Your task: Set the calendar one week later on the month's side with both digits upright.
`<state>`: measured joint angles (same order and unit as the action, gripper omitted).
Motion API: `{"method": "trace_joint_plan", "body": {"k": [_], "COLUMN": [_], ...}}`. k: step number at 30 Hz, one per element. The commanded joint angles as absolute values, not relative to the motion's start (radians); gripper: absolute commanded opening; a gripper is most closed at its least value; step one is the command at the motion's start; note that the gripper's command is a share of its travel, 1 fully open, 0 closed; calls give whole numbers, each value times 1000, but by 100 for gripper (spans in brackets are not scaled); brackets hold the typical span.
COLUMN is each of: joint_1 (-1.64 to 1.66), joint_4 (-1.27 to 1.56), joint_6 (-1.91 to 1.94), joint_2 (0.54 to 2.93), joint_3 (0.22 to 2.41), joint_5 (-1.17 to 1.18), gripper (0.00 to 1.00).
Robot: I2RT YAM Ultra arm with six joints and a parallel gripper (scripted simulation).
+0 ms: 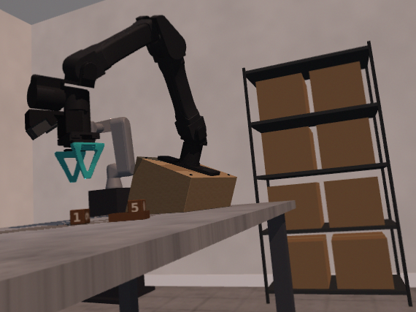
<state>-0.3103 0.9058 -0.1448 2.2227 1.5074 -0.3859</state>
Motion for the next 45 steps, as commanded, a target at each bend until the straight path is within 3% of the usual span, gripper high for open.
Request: {"method": "trace_joint_plan", "body": {"k": [1, 22, 23, 45], "joint_1": [-319, -318, -318, -318], "joint_4": [895, 884, 884, 884], "joint_6": [-325, -893, -893, -893], "joint_2": [2216, 2220, 2220, 2220], "joint_3": [1510, 1502, 1502, 1502], "joint_5": [-387, -387, -387, -387], "gripper": [100, 100, 47, 47]}}
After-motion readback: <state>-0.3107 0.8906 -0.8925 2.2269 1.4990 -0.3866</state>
